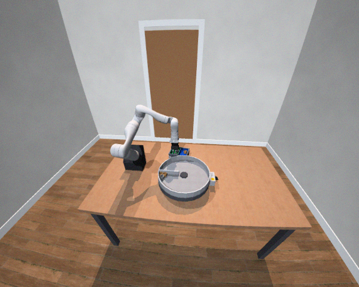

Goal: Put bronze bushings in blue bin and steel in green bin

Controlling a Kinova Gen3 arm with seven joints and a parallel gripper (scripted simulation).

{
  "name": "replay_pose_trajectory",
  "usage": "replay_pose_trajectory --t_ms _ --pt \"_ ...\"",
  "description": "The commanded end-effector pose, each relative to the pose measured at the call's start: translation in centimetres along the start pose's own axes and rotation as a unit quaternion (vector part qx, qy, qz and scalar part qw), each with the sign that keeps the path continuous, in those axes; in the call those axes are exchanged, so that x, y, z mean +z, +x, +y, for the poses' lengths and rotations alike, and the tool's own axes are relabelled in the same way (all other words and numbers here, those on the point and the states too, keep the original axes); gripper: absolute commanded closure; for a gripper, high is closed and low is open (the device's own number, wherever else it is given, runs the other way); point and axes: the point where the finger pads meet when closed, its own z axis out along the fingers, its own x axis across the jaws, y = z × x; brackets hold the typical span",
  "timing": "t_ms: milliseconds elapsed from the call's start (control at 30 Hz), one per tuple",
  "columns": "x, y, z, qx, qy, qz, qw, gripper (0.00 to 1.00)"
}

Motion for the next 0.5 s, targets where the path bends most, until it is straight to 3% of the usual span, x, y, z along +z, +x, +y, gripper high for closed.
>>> replay_pose_trajectory --t_ms 0,467 --pt "-0.22 -0.04 0.07 0.000 -0.001 -0.001 1.000 0.58" --pt "-0.71 -0.03 0.08 0.000 -0.001 -0.001 1.000 0.58"
